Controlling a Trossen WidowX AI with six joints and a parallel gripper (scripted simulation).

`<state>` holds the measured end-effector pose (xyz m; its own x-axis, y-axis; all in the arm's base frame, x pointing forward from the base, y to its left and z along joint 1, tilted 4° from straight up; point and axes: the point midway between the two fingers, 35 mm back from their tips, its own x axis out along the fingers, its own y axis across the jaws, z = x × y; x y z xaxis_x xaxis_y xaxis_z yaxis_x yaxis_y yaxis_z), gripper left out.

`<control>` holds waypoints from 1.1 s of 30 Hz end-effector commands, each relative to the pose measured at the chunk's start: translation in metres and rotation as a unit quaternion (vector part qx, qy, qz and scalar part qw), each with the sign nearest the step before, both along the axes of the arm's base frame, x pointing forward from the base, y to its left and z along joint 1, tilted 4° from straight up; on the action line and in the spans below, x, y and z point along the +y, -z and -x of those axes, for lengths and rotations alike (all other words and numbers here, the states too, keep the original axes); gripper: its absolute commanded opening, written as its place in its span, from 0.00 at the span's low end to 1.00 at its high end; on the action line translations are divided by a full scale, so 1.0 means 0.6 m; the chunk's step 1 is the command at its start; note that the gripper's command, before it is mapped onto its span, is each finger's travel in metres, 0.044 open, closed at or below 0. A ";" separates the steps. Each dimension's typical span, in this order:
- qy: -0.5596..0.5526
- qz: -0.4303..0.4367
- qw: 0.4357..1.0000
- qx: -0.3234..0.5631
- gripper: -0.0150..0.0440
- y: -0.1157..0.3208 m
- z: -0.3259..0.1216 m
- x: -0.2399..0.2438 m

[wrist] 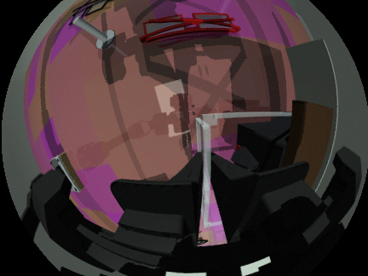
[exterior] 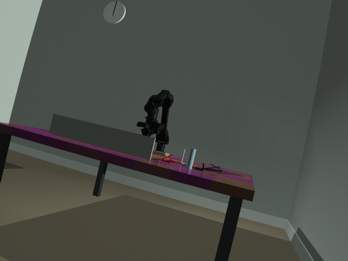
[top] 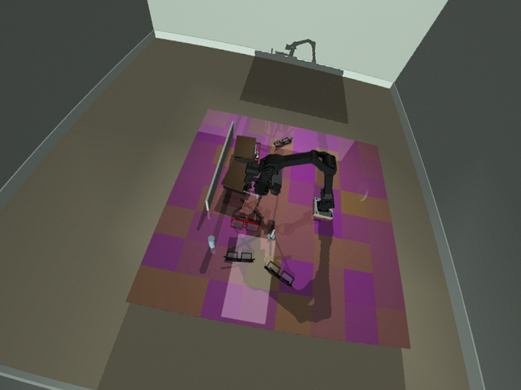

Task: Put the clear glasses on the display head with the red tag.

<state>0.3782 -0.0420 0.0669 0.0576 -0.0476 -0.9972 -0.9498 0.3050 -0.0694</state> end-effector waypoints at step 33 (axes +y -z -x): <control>-0.002 0.000 1.000 -0.002 0.25 0.000 -0.072 -0.024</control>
